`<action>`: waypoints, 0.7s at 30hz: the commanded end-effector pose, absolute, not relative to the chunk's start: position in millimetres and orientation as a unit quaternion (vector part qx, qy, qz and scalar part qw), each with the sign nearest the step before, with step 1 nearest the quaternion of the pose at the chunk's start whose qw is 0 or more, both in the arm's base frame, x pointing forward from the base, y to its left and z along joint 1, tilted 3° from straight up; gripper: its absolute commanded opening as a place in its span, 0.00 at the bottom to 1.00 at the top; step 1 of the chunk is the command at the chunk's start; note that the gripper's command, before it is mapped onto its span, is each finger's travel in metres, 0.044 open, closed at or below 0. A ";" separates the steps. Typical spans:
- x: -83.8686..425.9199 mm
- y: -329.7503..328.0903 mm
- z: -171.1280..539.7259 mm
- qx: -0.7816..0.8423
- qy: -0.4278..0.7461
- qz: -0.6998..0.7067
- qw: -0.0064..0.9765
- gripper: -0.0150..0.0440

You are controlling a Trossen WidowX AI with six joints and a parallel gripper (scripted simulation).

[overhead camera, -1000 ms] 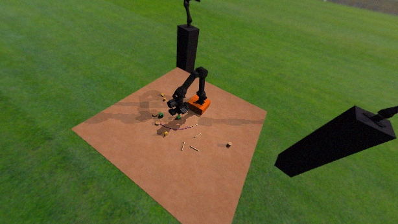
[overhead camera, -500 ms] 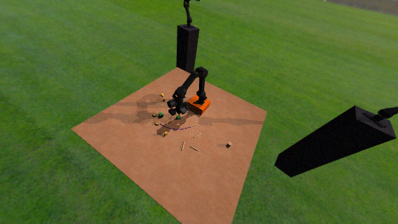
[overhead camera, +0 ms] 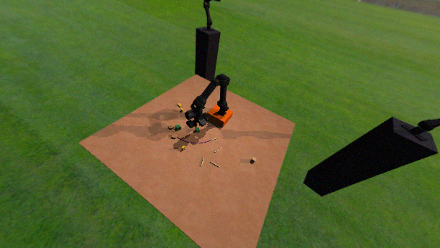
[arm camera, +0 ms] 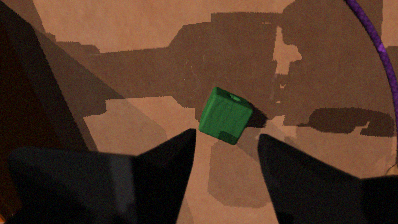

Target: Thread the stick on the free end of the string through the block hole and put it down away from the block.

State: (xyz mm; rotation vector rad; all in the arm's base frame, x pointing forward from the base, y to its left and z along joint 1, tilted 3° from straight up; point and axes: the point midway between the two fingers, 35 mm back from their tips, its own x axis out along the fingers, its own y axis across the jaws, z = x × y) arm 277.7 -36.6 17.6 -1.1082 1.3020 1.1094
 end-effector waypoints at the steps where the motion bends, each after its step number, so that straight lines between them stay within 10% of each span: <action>1: 277.7 -36.6 17.6 -0.463 0.544 0.464 0.524 0.44; 6: 277.7 -36.6 17.6 -0.463 0.544 0.464 0.524 0.25; 18: 277.7 -36.6 17.6 -0.463 0.544 0.464 0.524 0.25; 21: 280.5 -16.8 17.5 -0.507 0.501 0.509 0.483 0.39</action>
